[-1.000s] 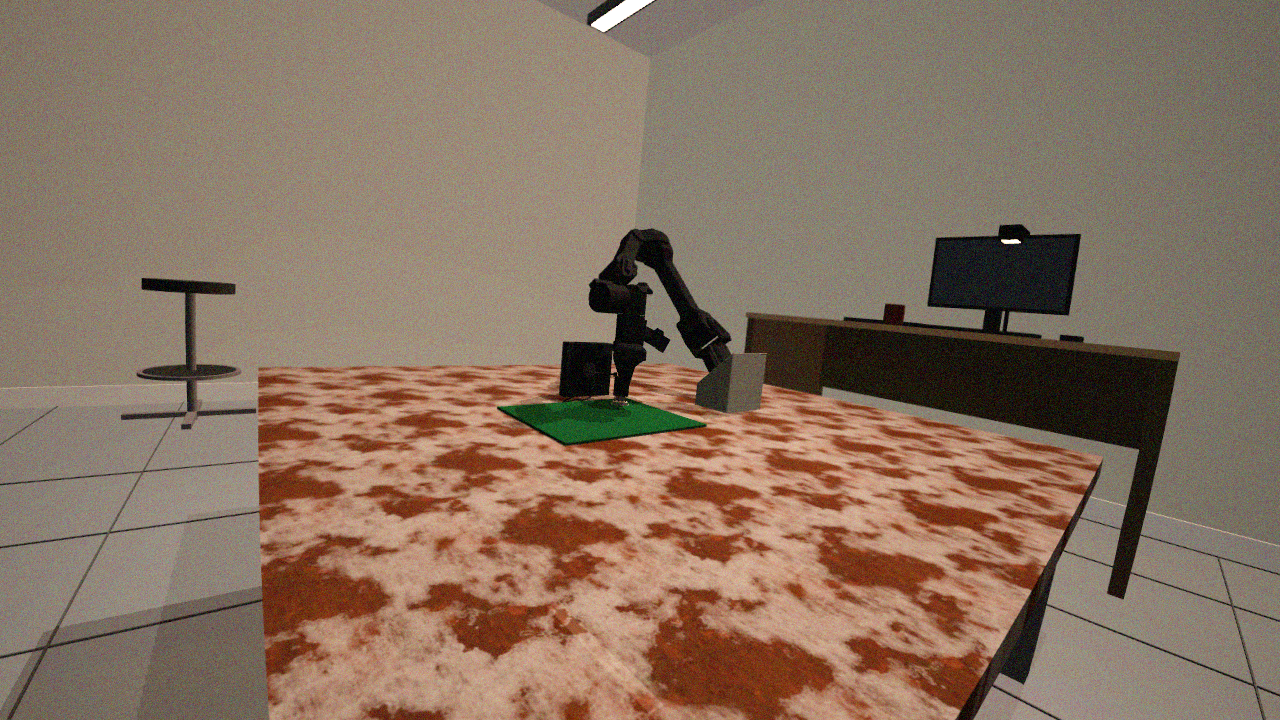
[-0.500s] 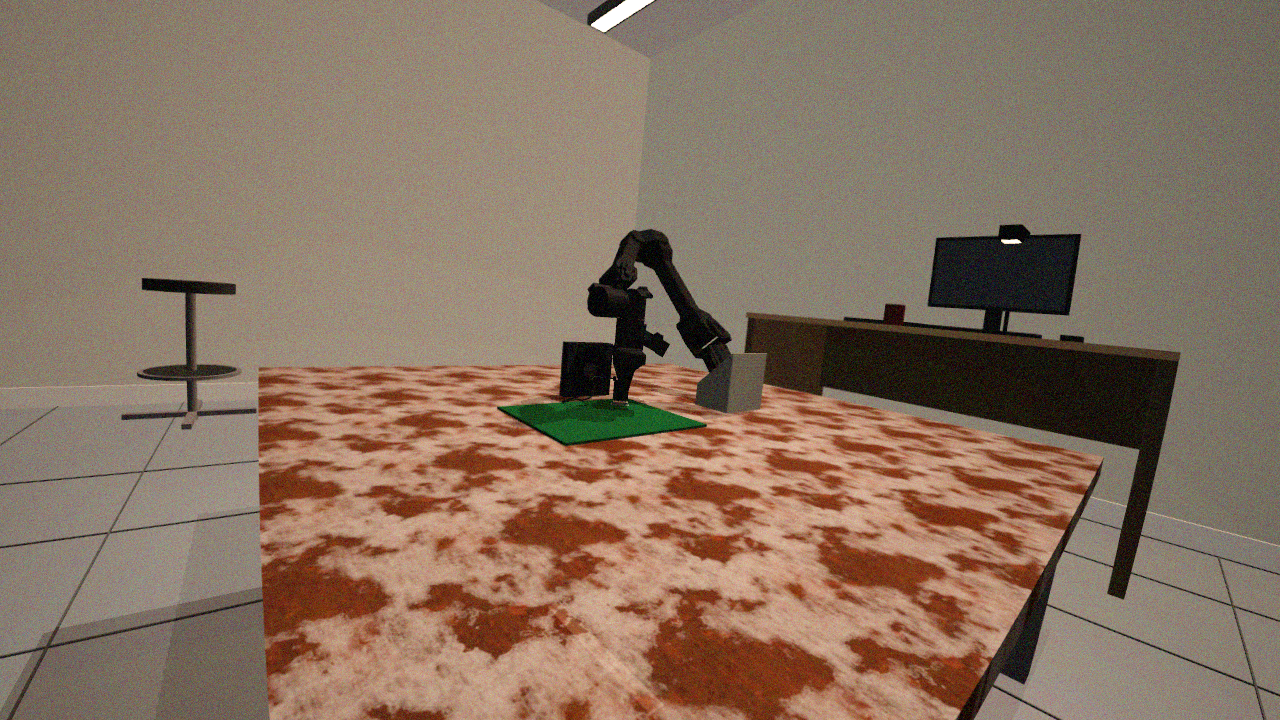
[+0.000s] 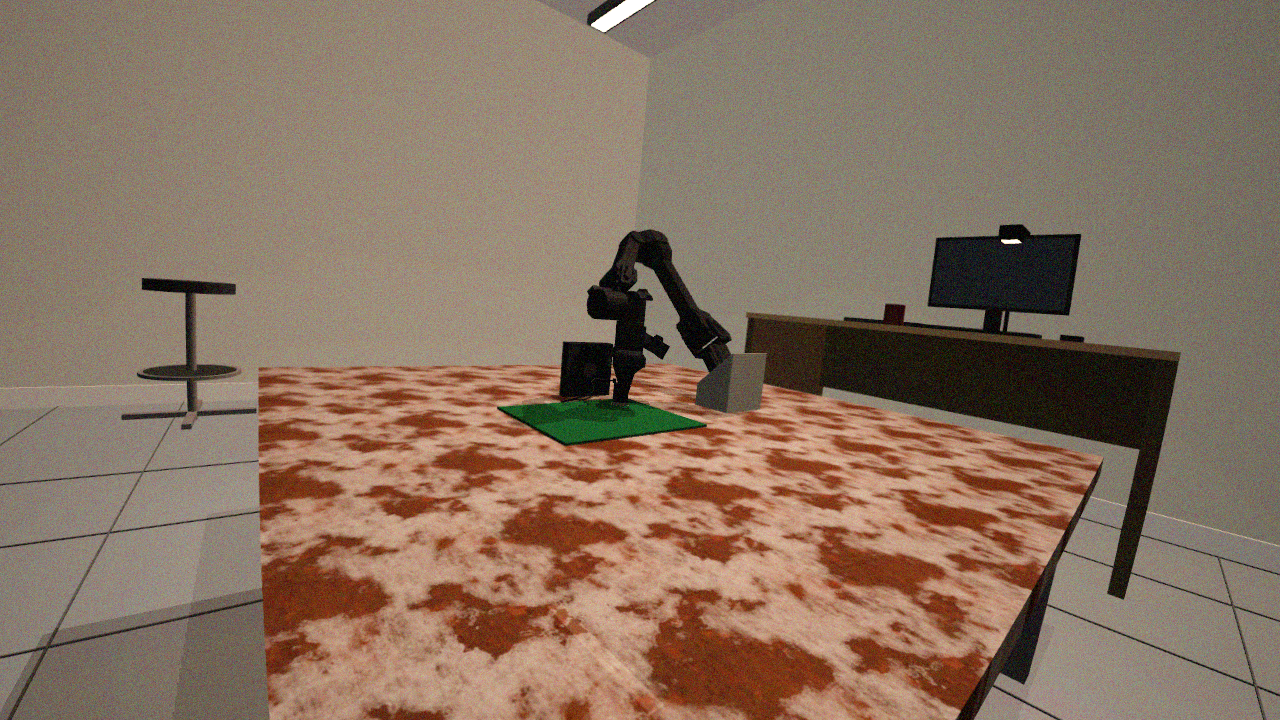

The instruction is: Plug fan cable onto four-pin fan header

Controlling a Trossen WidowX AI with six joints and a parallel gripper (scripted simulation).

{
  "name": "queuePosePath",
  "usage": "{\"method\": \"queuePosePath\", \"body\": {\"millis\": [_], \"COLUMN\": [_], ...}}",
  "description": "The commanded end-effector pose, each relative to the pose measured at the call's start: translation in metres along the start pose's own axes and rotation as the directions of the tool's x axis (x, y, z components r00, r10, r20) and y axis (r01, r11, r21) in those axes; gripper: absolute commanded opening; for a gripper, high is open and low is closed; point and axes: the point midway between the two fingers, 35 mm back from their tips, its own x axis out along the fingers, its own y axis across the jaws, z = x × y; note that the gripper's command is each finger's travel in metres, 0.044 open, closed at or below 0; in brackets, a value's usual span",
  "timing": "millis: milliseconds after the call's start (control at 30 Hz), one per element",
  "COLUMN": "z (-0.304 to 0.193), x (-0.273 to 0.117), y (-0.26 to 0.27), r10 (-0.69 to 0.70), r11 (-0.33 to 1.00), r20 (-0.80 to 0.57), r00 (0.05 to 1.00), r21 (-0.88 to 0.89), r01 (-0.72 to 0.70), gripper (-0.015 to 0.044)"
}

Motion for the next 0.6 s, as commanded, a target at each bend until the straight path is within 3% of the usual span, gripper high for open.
{"method": "queuePosePath", "body": {"millis": [0, 33, 133, 300, 567], "z": [0.0, 0.0, 0.0, 0.0, 0.002], "x": [0.0, 0.0, -0.002, -0.053, -0.055], "y": [0.0, 0.0, 0.0, -0.001, -0.002], "r10": [0.0, 0.0, 0.0, 0.004, 0.003], "r11": [1.0, 1.0, 1.0, 1.0, 1.0], "r20": [0.0, 0.0, 0.0, 0.0, 0.0], "r00": [1.0, 1.0, 1.0, 1.0, 1.0], "r21": [0.001, 0.001, 0.0, -0.004, -0.005], "r01": [0.0, 0.0, 0.0, -0.004, -0.003], "gripper": [0.0236, 0.026, 0.026, 0.026, 0.026]}}
